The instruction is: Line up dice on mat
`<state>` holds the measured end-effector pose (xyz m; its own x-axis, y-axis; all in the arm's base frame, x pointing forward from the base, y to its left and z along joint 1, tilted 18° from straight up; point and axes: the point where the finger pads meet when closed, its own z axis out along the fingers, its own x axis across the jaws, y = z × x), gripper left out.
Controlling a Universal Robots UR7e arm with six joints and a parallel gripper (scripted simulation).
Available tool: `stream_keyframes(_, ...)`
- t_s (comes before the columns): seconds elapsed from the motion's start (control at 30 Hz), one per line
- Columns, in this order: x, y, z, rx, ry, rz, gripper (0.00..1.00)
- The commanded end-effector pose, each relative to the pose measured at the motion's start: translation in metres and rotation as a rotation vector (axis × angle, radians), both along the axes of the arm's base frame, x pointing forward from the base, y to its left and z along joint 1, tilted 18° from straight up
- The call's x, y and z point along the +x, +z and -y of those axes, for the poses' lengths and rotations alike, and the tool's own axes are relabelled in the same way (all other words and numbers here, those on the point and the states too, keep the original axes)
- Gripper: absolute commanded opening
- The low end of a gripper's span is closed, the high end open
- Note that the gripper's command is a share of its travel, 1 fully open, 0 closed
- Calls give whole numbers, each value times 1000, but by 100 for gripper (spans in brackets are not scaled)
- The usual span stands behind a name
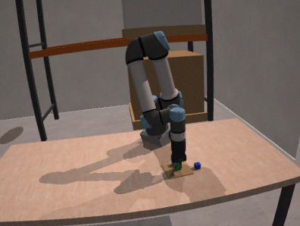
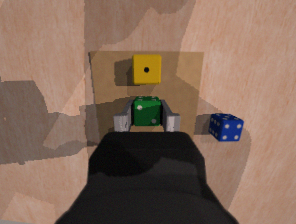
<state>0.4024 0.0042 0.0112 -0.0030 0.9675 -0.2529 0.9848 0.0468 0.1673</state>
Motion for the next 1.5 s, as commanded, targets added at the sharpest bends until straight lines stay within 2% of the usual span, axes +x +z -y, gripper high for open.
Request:
stream_keyframes(0.0, 0, 0, 0, 0, 0, 1, 57)
stream_keyframes(1.47, 1, -3, 1, 0, 0, 1, 57)
